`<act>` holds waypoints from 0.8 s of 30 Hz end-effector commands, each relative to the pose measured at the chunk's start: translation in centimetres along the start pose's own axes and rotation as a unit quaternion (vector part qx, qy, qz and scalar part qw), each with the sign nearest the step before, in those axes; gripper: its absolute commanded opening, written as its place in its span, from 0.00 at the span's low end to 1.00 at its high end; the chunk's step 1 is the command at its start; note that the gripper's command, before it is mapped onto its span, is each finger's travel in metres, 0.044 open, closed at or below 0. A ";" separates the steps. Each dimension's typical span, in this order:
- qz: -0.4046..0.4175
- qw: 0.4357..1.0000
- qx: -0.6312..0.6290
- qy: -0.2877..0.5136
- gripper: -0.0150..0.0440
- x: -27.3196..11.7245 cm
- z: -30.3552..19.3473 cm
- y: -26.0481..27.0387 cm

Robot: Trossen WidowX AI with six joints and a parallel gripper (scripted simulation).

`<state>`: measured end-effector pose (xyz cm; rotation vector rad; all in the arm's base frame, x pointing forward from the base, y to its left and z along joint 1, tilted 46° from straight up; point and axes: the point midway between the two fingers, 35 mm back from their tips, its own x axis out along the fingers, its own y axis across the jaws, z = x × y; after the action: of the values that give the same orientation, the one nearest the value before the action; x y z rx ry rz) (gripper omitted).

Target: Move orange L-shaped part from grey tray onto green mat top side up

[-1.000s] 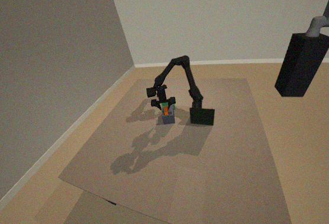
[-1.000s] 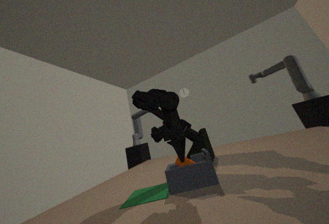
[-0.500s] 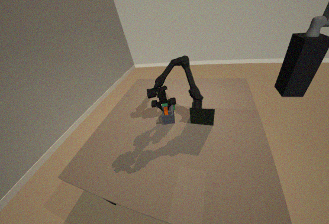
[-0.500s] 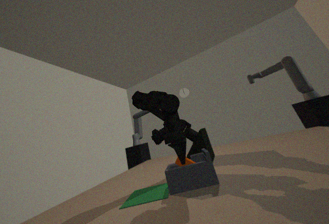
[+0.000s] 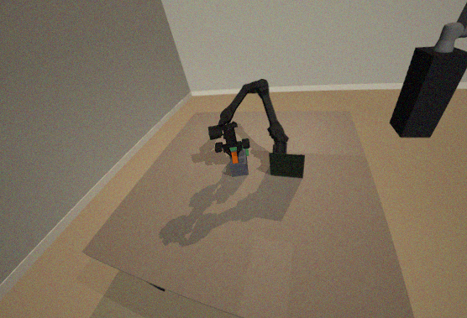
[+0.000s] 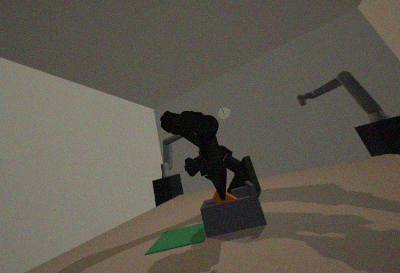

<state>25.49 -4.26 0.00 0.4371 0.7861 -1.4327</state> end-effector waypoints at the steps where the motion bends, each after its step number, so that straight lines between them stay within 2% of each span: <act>1: 0.000 1.000 0.001 0.000 0.25 0.0 0.0 0.0; 24: -0.004 1.000 -0.004 -0.001 0.25 -2.7 -0.1 -0.2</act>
<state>25.19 -2.79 1.36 0.4125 0.7947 -1.4386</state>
